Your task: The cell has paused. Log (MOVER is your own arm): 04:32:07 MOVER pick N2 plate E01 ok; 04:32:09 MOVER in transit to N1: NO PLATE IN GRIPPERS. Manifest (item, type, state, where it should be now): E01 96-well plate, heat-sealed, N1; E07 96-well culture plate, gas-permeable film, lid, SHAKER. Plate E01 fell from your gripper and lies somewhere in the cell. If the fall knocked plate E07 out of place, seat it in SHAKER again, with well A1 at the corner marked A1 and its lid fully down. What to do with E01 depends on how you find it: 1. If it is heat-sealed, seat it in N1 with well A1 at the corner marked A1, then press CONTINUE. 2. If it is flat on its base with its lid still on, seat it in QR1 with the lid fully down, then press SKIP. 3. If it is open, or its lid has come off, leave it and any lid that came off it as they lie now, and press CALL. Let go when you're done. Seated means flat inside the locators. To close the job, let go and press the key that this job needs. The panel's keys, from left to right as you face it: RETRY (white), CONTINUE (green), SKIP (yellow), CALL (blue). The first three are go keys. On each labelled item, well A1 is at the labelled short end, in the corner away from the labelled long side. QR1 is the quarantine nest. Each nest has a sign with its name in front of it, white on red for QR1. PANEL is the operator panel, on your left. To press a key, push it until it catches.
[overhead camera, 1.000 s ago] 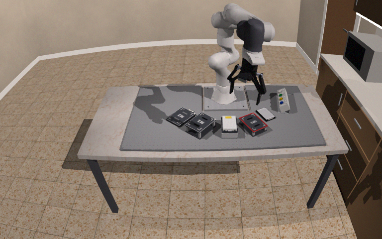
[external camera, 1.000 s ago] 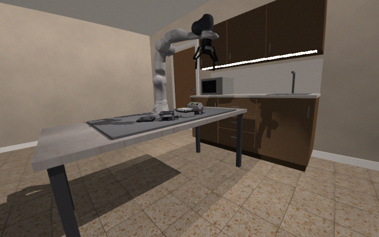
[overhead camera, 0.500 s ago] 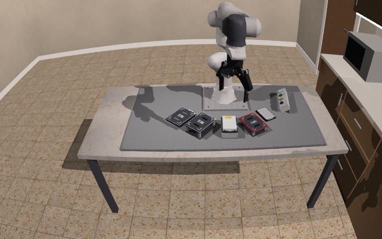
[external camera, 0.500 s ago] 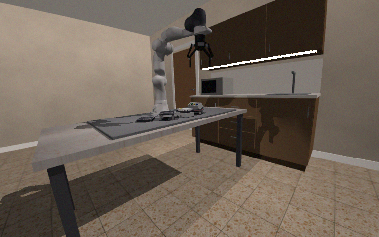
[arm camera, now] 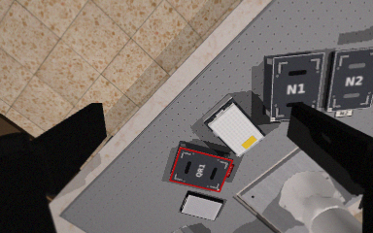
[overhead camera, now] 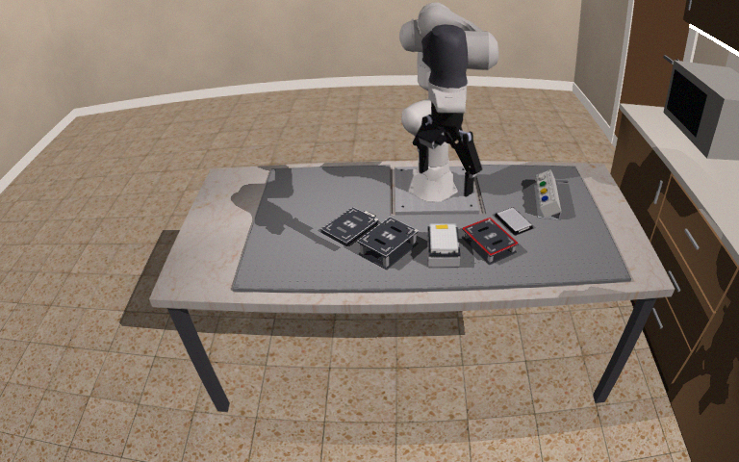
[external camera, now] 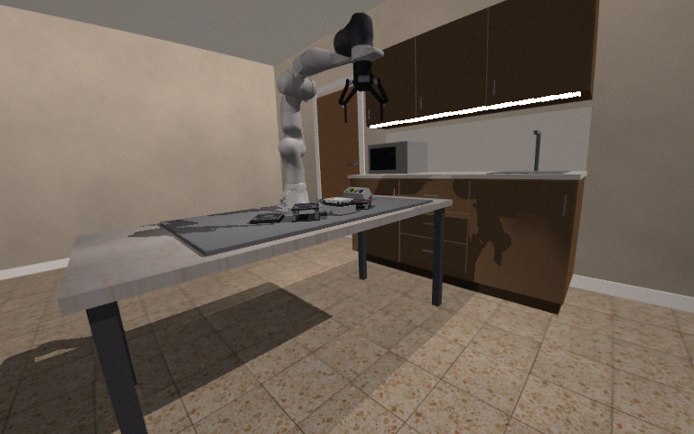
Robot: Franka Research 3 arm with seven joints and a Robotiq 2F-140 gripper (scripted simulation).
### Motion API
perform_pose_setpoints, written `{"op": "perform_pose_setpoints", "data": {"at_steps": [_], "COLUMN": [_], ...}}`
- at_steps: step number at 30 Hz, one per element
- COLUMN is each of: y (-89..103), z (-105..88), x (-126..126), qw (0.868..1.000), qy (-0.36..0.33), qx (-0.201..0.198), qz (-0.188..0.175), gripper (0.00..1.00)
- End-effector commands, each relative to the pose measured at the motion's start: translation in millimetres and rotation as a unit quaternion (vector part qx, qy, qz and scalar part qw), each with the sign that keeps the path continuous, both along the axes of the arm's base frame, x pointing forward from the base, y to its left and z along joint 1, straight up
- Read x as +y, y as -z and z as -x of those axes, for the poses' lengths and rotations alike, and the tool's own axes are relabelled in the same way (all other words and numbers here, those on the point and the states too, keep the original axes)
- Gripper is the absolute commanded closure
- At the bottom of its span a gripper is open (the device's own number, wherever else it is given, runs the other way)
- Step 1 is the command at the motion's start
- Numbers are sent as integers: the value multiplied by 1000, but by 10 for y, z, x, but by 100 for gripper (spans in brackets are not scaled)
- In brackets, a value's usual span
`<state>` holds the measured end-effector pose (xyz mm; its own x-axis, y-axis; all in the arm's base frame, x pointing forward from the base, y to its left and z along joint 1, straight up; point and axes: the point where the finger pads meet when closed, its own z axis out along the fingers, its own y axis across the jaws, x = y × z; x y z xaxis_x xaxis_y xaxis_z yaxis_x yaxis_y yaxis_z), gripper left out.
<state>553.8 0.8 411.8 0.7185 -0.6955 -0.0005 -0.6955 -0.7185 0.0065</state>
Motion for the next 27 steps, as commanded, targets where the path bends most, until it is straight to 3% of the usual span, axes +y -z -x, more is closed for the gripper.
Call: {"op": "perform_pose_setpoints", "data": {"at_steps": [1, 14, 25, 27], "y": [-12, 21, 202, 202], "z": [-7, 22, 231, 231], "x": [-8, 119, 774, 774], "qw": [1000, 1000, 998, 998], "qy": [8, -2, -55, -55], "qx": [-2, -3, -3, -3], "qz": [-2, -5, -20, -20], "gripper": [0, 0, 0, 0]}}
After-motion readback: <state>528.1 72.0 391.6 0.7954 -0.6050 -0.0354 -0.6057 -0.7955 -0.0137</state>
